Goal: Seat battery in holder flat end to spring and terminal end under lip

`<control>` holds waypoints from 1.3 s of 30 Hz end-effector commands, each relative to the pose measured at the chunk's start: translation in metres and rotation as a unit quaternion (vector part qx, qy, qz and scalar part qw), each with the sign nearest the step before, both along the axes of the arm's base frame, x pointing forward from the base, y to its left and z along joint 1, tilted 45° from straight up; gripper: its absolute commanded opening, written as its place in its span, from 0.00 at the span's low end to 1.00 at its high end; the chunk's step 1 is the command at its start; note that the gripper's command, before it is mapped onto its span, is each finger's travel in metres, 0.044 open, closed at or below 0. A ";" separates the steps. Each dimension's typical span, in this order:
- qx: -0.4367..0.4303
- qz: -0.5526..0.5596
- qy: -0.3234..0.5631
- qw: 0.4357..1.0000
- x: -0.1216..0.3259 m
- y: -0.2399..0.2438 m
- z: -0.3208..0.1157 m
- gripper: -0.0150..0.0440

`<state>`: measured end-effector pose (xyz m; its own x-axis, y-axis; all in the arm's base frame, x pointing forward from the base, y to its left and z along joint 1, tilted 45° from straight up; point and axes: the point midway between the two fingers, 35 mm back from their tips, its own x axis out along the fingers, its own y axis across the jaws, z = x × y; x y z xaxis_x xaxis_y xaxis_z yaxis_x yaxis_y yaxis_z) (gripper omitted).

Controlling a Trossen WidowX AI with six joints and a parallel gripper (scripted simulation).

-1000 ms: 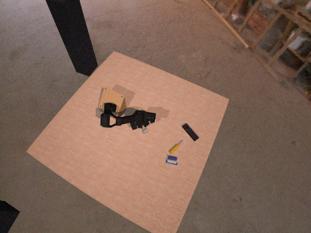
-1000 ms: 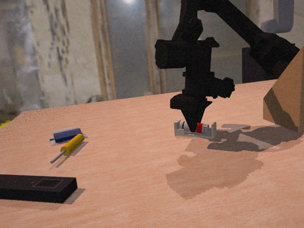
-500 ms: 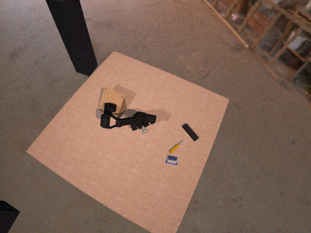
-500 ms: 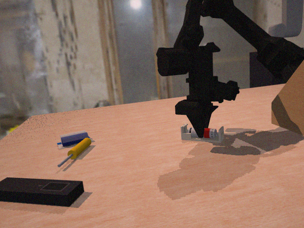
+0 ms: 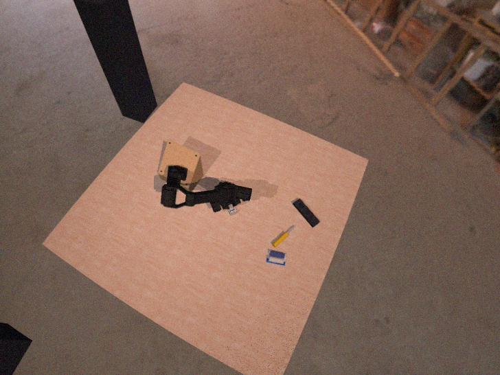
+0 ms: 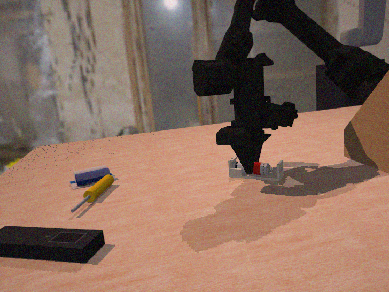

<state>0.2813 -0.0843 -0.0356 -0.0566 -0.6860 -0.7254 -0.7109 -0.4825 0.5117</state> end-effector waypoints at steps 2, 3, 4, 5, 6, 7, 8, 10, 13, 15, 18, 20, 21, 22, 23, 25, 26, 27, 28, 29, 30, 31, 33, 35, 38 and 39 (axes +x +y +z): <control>-0.001 0.001 0.000 1.000 0.001 -0.001 0.001 0.39; -0.001 0.001 0.000 1.000 0.001 -0.001 0.001 0.39; -0.001 0.001 0.000 1.000 0.001 -0.001 0.001 0.39; -0.001 0.001 0.000 1.000 0.001 -0.001 0.001 0.39; -0.001 0.001 0.000 1.000 0.001 -0.001 0.001 0.39; -0.001 0.001 0.000 1.000 0.001 -0.001 0.001 0.39; -0.001 0.001 0.000 1.000 0.001 -0.001 0.001 0.43; -0.001 0.001 0.000 1.000 0.001 -0.001 0.001 0.52; -0.001 0.001 0.000 1.000 0.001 0.000 0.001 0.56; -0.001 0.001 0.000 1.000 0.001 0.001 0.002 0.56; 0.000 0.000 0.000 1.000 0.001 0.005 0.006 0.56; 0.000 0.000 0.000 1.000 0.001 0.008 0.009 0.56; 0.000 0.000 0.000 1.000 0.001 0.009 0.010 0.56; 0.000 0.000 0.000 1.000 0.002 0.010 0.011 0.56; 0.000 0.000 0.000 1.000 0.002 0.010 0.011 0.56; 0.000 0.000 0.000 1.000 0.002 0.010 0.011 0.56; 0.000 0.000 0.000 1.000 0.002 0.010 0.011 0.56; 0.000 0.000 0.000 1.000 0.002 0.010 0.011 0.56; -0.002 0.000 0.003 1.000 0.000 0.009 0.010 0.61; -0.001 0.000 0.003 1.000 0.001 0.012 0.013 0.65; 0.000 0.000 0.002 1.000 0.003 0.018 0.018 0.70; 0.001 0.000 0.002 1.000 0.004 0.025 0.025 0.74; 0.002 0.000 0.001 1.000 0.007 0.039 0.038 0.83; 0.002 0.000 0.000 1.000 0.007 0.053 0.053 0.92; 0.002 0.000 0.000 1.000 0.007 0.063 0.063 1.00; 0.002 0.000 0.000 1.000 0.007 0.063 0.063 1.00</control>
